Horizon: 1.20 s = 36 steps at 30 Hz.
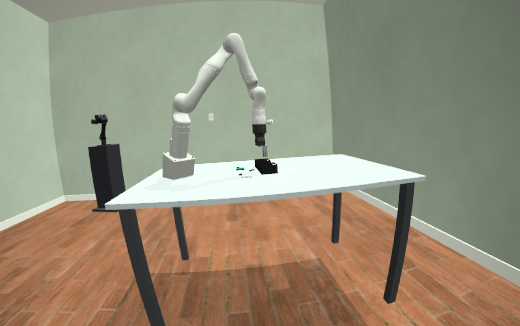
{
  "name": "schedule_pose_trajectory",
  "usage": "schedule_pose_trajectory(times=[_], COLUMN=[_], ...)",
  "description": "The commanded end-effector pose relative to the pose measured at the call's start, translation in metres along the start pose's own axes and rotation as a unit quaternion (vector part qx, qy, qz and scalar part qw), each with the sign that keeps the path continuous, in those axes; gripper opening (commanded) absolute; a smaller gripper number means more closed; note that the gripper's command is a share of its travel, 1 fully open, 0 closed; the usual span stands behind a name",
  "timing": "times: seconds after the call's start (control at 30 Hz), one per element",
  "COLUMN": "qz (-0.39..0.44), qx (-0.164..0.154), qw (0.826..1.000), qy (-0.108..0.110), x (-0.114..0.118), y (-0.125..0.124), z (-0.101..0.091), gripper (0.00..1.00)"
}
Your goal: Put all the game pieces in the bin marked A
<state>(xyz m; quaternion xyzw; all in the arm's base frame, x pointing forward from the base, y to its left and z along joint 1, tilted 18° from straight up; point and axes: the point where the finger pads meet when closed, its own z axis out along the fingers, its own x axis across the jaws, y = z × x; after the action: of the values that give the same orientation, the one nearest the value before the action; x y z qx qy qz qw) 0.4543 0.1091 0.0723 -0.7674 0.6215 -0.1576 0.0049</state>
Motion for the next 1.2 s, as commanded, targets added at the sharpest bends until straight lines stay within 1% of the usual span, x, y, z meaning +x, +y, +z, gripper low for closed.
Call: schedule_pose_trajectory(times=[0.0,0.27,0.77,0.83,1.03,1.17], qz=[-0.014,-0.014,-0.014,-0.014,-0.014,-0.014], qx=[0.001,0.001,0.001,0.001,0.001,0.001], qw=[1.000,1.000,1.000,1.000,1.000,1.000], qy=[0.000,0.000,0.000,0.000,0.000,0.000], x=[-0.017,-0.017,-0.017,-0.017,-0.017,-0.017], y=[0.000,0.000,0.000,0.000,0.000,0.000], z=[0.000,0.003,0.043,0.043,0.059,0.059], gripper=[0.31,0.31,0.31,0.31,0.31,0.31])
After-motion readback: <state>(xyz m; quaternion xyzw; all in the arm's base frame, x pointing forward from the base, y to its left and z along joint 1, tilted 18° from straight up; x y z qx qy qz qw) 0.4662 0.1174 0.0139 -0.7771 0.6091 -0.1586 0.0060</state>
